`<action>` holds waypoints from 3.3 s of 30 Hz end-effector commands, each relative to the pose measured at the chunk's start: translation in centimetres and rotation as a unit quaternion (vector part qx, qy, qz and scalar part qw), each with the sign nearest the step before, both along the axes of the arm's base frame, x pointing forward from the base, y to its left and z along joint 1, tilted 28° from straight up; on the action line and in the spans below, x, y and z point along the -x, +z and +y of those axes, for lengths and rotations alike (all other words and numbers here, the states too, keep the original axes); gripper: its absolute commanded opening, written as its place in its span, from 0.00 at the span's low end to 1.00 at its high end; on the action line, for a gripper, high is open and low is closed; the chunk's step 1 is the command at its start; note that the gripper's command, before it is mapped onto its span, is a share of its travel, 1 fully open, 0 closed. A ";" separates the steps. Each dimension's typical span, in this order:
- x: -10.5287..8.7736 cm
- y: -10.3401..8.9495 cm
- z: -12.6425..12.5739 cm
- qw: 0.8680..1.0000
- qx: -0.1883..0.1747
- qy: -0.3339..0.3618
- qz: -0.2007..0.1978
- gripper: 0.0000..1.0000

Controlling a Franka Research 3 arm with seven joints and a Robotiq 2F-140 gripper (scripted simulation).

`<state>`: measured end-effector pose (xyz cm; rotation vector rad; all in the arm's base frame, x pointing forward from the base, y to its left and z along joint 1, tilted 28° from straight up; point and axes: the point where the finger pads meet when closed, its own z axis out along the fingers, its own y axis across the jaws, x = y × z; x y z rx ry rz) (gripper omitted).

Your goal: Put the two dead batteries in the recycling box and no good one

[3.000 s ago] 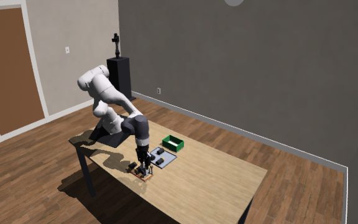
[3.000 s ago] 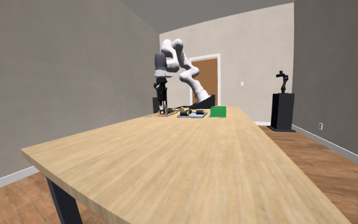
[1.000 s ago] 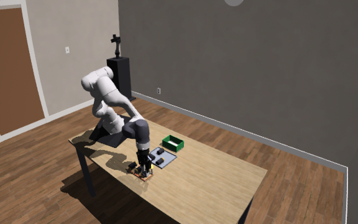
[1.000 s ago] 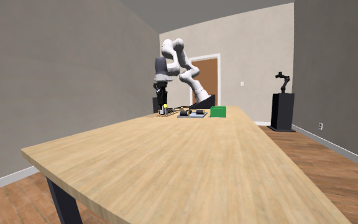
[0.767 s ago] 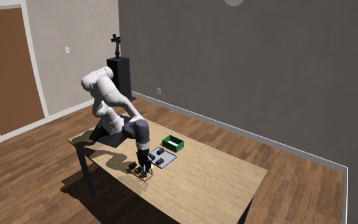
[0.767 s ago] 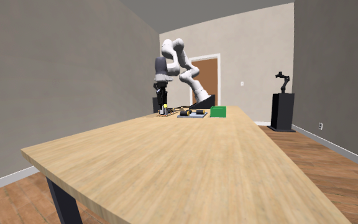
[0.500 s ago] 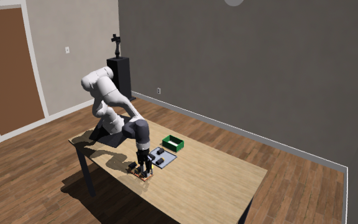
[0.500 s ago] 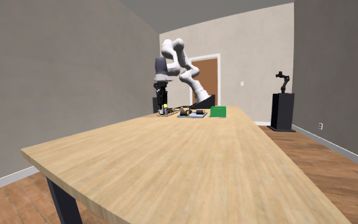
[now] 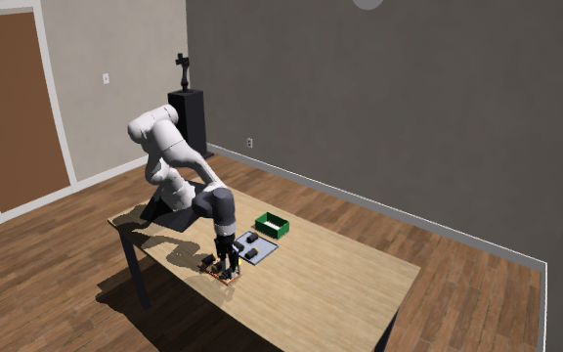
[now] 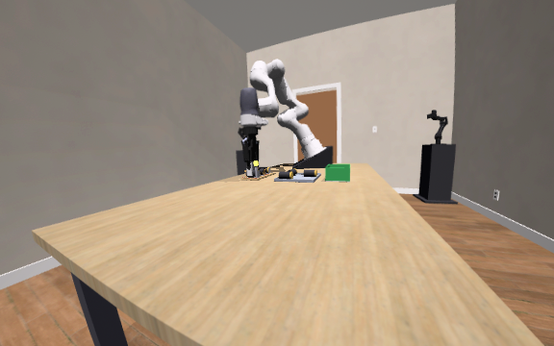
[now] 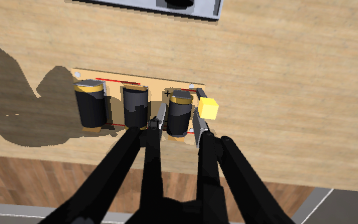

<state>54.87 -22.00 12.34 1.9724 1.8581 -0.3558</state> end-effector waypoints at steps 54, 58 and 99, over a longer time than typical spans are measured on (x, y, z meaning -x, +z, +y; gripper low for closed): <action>0.5 5.8 3.0 1.000 0.000 0.003 -0.001 0.29; 0.5 5.8 3.0 1.000 0.000 0.003 -0.001 0.29; 8.1 -2.9 27.7 1.000 0.000 0.003 -0.001 0.29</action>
